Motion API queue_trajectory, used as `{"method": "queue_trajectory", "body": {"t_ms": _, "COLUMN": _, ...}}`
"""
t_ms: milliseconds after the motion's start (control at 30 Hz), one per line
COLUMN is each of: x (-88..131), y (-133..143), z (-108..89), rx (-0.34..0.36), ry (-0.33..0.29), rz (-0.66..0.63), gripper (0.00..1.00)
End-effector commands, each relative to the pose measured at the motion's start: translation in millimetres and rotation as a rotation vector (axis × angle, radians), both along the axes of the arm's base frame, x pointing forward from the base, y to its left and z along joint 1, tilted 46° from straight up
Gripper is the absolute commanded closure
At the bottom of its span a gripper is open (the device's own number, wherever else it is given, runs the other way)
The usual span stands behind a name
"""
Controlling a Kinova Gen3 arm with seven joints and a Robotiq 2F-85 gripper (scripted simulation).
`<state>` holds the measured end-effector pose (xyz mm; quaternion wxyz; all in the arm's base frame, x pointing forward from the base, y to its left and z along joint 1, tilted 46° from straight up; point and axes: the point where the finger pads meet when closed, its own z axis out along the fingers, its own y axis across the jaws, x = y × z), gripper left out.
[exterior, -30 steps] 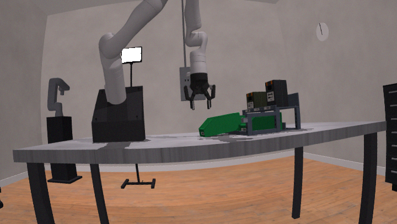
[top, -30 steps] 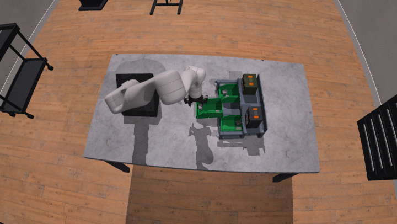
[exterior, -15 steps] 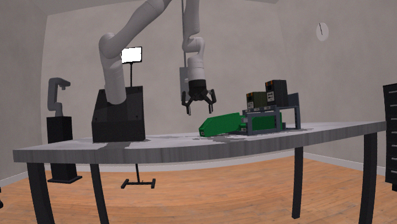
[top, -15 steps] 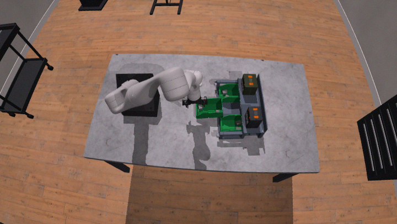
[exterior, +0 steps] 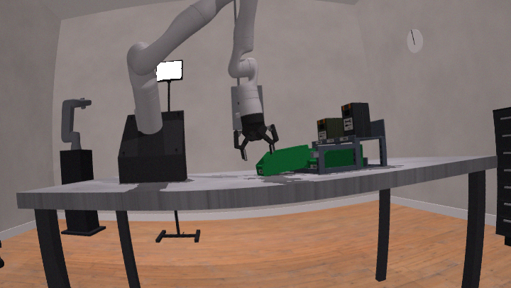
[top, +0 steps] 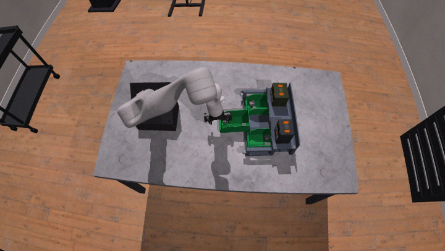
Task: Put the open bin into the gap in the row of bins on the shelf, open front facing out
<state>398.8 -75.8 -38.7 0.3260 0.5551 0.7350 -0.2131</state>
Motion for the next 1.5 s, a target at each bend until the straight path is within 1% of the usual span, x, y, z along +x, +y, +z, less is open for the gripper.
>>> {"method": "queue_trajectory", "body": {"t_ms": 0, "x": 3, "y": -12, "z": -13.2, "rx": 0.002, "ry": -0.007, "rz": 0.008, "gripper": 0.0}}
{"method": "queue_trajectory", "body": {"t_ms": 400, "x": 3, "y": -12, "z": -13.2, "rx": 0.002, "ry": -0.007, "rz": 0.008, "gripper": 0.0}}
{"method": "queue_trajectory", "body": {"t_ms": 567, "x": 2, "y": -5, "z": -6.2, "rx": 0.002, "ry": -0.007, "rz": 0.008, "gripper": 0.0}}
{"method": "queue_trajectory", "body": {"t_ms": 1467, "x": 2, "y": -2, "z": -2.7, "rx": 0.002, "ry": -0.007, "rz": 0.008, "gripper": 0.0}}
